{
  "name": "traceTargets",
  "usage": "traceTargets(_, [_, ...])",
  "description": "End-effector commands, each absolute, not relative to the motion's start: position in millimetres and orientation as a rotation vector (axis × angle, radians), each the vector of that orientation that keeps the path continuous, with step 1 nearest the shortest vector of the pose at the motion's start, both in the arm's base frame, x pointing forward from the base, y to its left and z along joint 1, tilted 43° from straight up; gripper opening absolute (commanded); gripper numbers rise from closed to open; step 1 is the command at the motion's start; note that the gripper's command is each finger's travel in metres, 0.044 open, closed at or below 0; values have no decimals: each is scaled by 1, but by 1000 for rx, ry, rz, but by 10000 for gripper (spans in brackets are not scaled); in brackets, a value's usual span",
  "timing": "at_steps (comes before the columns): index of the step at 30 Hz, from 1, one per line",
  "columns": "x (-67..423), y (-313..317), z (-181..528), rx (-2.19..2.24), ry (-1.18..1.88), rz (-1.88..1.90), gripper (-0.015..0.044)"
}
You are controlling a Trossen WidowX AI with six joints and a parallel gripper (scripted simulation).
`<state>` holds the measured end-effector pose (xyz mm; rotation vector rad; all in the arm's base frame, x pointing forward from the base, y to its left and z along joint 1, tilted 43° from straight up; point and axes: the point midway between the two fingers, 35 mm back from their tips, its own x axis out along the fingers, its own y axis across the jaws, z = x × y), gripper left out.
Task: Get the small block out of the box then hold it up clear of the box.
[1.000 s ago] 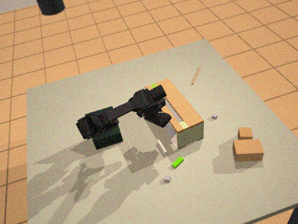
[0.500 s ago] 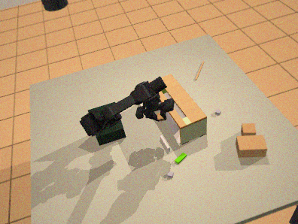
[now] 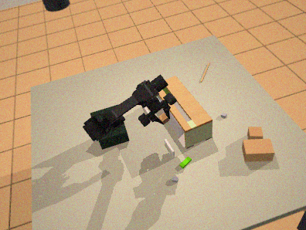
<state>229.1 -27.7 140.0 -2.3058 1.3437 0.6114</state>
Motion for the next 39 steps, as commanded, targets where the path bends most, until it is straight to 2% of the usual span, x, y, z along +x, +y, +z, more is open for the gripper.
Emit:
traceTargets(1, [229,-25,143,-2445,1337,715,0])
traceTargets(19, [224,-14,154,-3034,1245,1290,0])
traceTargets(39, [224,-14,154,-3040,1244,1296,0])
